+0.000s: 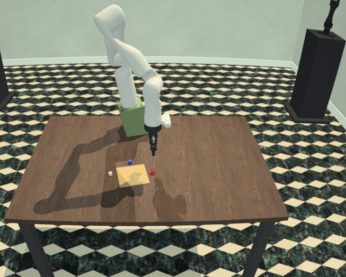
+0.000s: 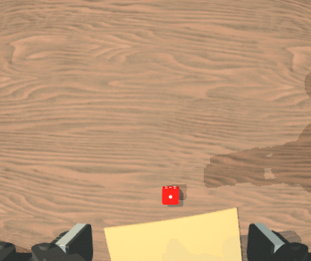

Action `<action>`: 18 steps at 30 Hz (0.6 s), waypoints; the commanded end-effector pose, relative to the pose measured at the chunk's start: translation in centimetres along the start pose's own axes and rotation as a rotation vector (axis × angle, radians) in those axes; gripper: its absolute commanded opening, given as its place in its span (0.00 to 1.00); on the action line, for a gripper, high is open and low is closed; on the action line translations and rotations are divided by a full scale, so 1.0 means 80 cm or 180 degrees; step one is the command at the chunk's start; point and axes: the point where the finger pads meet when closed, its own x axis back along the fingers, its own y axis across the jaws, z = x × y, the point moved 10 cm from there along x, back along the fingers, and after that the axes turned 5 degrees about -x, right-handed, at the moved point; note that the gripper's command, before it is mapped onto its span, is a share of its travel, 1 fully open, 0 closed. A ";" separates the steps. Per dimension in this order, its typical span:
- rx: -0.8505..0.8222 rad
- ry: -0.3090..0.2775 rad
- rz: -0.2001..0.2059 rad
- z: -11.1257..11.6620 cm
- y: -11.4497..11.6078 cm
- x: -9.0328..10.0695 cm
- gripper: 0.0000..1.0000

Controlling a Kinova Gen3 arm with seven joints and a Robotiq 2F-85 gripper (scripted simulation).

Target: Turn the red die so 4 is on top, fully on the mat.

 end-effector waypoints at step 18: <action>0.0003 0.0001 -0.0001 -0.001 0.001 -0.067 0.31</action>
